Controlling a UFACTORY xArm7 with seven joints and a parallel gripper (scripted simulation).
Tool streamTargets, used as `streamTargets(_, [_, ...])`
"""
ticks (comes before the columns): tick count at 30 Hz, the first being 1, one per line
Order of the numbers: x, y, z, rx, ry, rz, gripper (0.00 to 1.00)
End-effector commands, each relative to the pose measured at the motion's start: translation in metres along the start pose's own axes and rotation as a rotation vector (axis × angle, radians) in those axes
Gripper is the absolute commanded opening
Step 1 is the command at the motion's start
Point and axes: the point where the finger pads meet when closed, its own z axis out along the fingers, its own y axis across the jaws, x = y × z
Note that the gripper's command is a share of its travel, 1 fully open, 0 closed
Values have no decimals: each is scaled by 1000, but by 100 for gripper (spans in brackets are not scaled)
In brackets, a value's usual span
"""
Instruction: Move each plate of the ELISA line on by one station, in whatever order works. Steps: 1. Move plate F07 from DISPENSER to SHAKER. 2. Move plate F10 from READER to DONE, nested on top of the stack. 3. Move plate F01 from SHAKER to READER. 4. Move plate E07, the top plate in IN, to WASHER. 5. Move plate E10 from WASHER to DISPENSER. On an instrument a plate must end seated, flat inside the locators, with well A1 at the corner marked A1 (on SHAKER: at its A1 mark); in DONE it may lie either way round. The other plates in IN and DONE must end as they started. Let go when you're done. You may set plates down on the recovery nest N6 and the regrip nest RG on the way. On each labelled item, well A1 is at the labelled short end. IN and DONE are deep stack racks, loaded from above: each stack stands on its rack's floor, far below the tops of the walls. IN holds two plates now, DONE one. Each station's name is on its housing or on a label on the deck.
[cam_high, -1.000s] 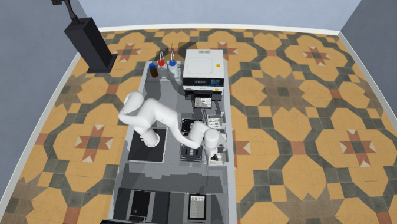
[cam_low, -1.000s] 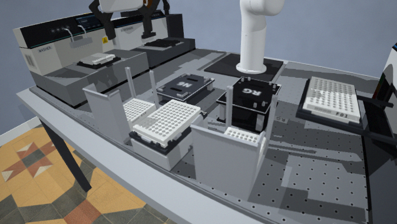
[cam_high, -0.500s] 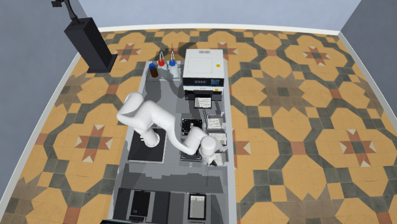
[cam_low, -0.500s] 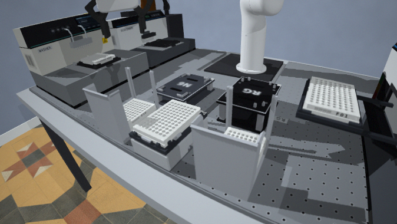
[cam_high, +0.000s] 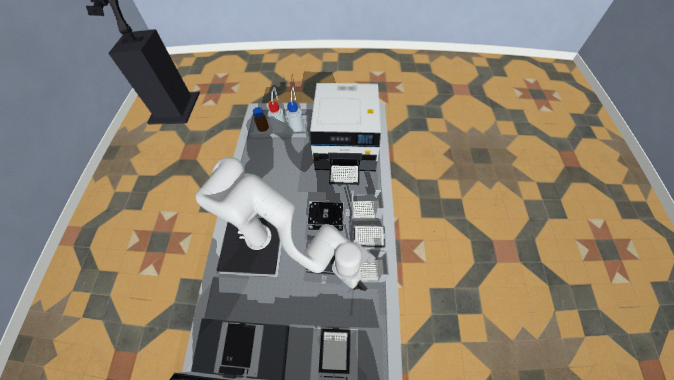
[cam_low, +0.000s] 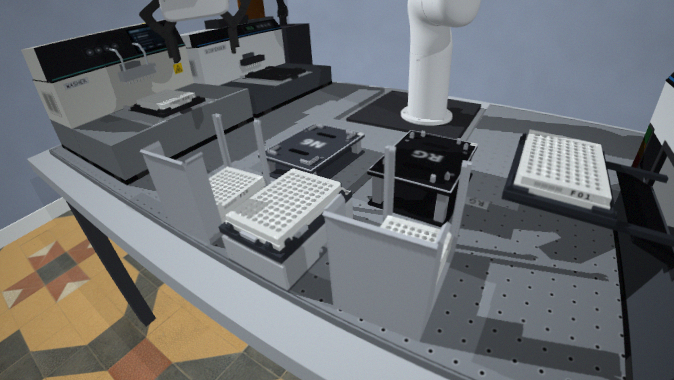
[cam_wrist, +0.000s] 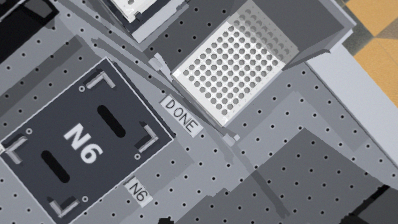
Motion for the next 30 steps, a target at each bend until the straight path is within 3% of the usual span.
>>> streamTargets(1, [-12, 5, -2, -4, 4, -9, 100])
streamTargets(7, [-27, 10, -2, -4, 4, -9, 100])
streamTargets(12, [-43, 16, -2, -4, 3, -184, 100])
streamTargets(27, [-80, 28, -2, -4, 3, -184, 100])
streamTargets(30, [-85, 32, -2, -4, 3, -264, 100])
